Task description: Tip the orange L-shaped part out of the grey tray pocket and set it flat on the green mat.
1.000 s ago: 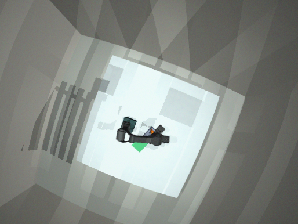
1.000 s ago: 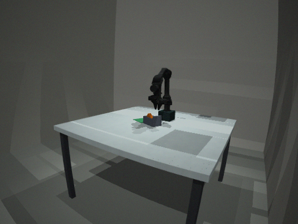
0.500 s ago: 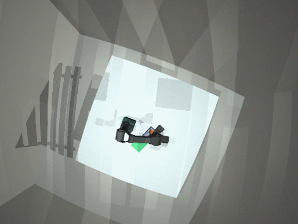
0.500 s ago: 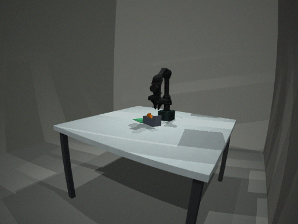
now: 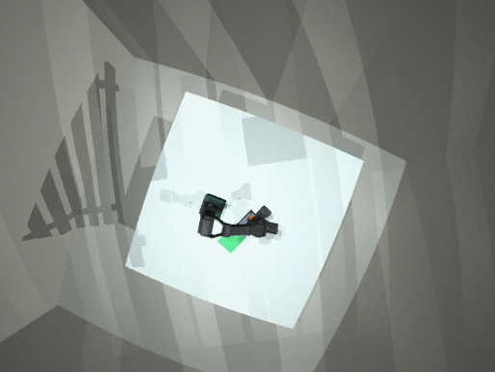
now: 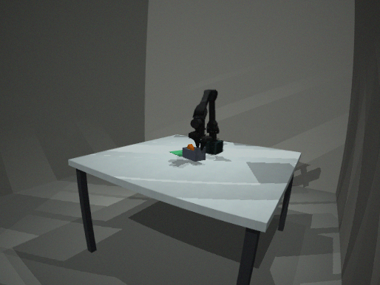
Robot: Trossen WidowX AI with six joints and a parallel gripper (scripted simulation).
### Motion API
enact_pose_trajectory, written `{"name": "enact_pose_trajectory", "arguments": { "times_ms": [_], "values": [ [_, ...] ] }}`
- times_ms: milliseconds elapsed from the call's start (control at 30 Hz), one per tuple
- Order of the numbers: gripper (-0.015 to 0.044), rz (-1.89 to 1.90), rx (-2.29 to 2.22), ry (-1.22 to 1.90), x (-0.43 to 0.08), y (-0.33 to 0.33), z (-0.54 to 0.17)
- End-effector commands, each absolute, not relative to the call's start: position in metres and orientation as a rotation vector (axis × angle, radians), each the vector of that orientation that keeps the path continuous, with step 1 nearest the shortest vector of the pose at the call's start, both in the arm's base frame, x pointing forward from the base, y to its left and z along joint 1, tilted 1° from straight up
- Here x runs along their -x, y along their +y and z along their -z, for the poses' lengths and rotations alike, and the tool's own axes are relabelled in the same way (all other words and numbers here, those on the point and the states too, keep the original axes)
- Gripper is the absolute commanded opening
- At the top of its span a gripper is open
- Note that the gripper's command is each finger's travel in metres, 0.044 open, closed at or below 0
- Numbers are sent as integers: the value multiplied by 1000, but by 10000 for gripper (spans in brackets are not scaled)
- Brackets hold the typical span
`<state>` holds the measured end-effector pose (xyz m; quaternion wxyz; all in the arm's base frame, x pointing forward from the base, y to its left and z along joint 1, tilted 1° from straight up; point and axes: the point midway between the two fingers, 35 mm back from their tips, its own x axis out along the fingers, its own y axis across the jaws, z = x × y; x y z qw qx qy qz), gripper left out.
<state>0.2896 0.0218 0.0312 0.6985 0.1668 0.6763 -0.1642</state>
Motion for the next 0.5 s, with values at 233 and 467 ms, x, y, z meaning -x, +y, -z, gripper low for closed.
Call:
{"name": "enact_pose_trajectory", "arguments": {
  "times_ms": [233,467],
  "values": [
    [180,363,-367,1502,-291,21,-18],
    [180,363,-367,1502,-291,21,-6]
  ]
}}
